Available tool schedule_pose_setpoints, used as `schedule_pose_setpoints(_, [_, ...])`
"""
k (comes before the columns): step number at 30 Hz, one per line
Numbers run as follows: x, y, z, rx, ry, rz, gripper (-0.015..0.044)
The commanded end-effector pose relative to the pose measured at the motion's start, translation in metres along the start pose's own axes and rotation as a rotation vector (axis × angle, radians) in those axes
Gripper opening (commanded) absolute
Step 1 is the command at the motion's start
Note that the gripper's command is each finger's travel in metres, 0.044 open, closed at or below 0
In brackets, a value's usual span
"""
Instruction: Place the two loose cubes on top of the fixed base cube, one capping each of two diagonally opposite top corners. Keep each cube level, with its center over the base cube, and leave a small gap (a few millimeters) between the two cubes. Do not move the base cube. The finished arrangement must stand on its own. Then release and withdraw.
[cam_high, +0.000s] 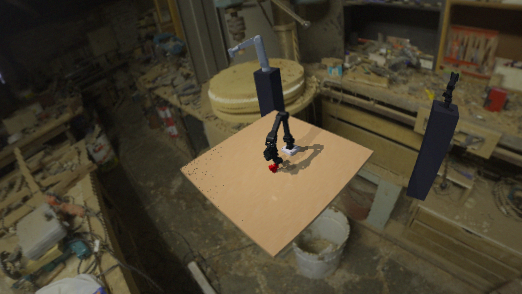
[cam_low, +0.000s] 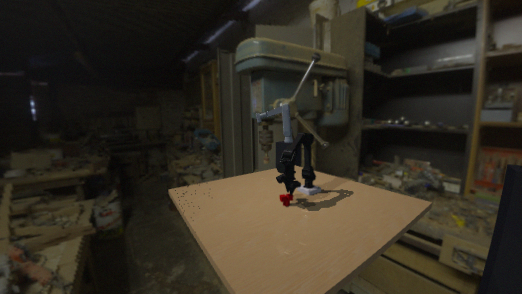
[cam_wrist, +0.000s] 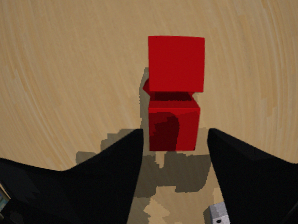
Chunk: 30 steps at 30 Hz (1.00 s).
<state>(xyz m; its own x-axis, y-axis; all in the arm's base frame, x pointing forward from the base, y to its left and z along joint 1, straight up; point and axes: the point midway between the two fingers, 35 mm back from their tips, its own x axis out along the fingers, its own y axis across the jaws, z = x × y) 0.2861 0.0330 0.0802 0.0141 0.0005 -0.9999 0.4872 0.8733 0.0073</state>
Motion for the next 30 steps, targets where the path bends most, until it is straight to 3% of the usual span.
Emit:
schedule_pose_setpoints(1, [-0.008,0.000,0.001,0.000,-0.006,0.004,0.0205])
schedule_pose_setpoints(30, [-0.045,0.000,0.001,0.000,-0.006,0.005,0.0205])
